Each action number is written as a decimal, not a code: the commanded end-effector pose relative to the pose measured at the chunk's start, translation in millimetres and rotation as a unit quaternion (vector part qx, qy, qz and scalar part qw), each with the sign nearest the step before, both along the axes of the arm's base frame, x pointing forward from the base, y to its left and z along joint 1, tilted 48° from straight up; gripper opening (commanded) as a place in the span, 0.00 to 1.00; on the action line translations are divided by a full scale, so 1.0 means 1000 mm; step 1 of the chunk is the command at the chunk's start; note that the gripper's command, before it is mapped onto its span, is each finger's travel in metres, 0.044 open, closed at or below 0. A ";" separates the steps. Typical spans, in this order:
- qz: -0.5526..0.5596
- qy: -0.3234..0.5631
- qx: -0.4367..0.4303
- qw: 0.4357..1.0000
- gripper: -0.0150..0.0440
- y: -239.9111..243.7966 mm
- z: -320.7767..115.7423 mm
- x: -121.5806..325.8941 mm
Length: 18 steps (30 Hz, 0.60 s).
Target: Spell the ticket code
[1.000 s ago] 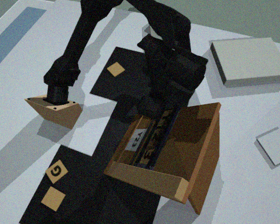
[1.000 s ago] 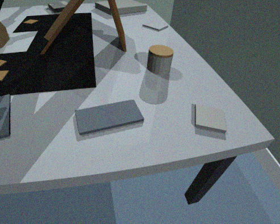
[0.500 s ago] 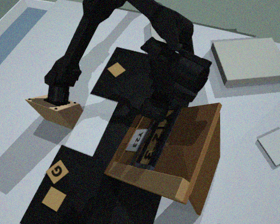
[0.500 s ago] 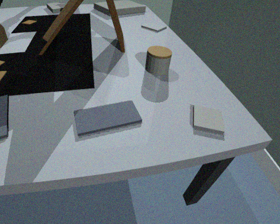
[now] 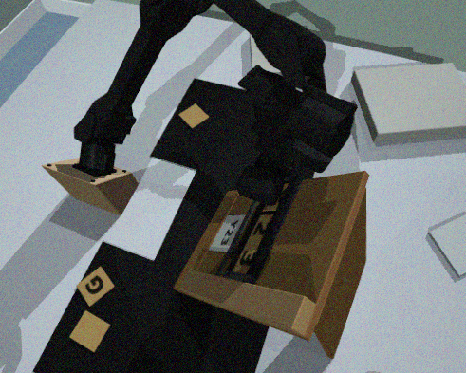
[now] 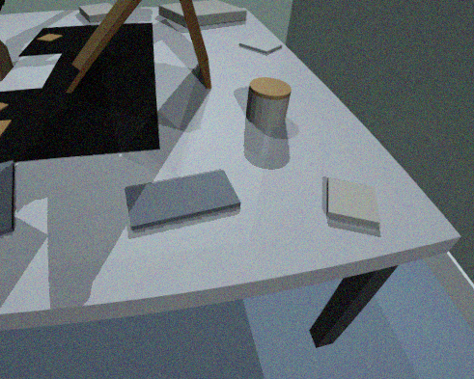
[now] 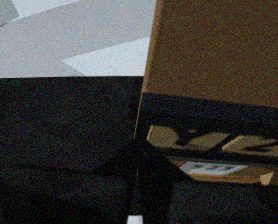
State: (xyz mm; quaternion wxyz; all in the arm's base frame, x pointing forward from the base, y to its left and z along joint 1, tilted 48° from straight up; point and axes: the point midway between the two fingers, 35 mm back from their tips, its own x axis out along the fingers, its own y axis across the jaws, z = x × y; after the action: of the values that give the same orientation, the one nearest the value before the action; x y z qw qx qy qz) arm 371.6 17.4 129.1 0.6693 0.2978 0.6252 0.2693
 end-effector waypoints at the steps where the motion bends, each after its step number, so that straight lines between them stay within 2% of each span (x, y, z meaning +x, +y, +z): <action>1: -0.002 -0.001 0.001 1.000 0.25 0.001 0.000 0.002; 18: -0.002 -0.002 0.001 1.000 0.25 0.006 -0.003 0.008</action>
State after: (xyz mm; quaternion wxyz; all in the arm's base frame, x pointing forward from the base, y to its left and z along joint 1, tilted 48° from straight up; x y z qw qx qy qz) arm 378.2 22.3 125.6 0.6696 0.2973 0.6252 0.2690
